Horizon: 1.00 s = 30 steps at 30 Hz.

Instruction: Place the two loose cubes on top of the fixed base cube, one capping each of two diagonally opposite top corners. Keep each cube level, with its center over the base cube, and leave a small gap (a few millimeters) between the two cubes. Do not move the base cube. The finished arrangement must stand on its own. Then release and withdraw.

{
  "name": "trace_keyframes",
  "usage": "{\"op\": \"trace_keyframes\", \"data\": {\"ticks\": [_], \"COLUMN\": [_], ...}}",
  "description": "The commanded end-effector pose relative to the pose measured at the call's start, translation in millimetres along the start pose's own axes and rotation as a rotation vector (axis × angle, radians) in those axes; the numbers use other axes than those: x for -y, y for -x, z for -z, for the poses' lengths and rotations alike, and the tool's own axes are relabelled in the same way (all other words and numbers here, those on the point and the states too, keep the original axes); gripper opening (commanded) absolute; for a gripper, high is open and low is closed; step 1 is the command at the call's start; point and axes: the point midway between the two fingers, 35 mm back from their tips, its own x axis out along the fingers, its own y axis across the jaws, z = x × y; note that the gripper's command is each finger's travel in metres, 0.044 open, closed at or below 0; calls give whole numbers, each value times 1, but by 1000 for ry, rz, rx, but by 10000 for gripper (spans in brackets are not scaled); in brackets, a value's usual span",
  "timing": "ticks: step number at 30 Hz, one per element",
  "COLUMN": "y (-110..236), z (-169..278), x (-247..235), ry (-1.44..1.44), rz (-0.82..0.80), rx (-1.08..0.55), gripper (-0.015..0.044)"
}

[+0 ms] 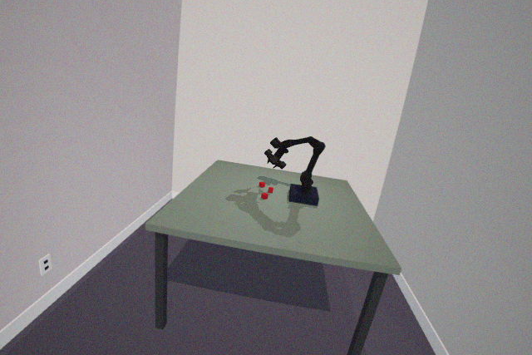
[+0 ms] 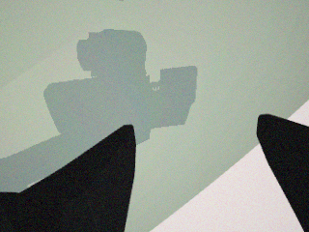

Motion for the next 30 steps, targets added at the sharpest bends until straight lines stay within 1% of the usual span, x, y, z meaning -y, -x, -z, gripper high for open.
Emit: {"op": "trace_keyframes", "data": {"ticks": [1,4,6,17,19,25,30], "y": [8,19,23,23,18,-24,-28], "z": [-71,-95,-101,-102,-103,-116,-118], "x": [-39,-57,-62,-62,-65,-90,-93], "ry": [216,298,320,321,321,318,318], "rz": [-305,-438,-477,-478,-478,-478,-478], "rx": [246,333,356,357,357,356,356], "gripper": [265,265,265,265,265,265,265]}}
